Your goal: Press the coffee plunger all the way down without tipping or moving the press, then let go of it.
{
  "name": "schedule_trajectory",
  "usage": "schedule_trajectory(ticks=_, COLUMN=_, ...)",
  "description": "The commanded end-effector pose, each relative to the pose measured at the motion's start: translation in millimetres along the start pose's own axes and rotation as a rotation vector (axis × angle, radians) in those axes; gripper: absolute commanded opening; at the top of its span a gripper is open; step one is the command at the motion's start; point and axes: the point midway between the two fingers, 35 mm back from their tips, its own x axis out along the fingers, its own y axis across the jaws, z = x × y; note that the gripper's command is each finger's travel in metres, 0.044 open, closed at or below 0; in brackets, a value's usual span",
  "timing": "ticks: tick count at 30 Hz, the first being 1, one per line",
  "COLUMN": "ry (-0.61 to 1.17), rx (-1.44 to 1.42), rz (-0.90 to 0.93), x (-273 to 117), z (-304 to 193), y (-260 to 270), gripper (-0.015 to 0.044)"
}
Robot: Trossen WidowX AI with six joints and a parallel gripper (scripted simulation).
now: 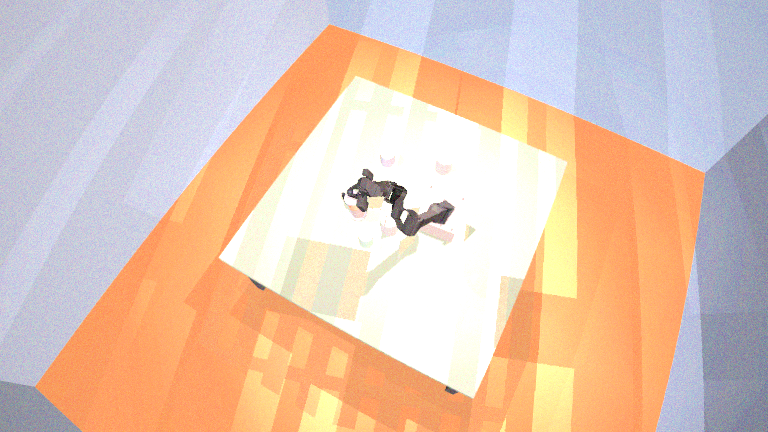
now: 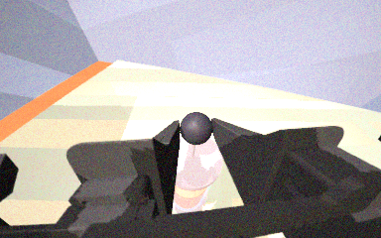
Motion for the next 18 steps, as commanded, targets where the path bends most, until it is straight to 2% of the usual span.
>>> schedule_trajectory(ticks=1, ry=0.049, rx=0.023, rz=0.009, x=7.3, z=-16.8, y=0.8, gripper=0.0127)
schedule_trajectory(ticks=18, ry=0.048, rx=0.023, rz=0.009, x=12.0, z=-12.5, y=-0.6, gripper=0.0127)
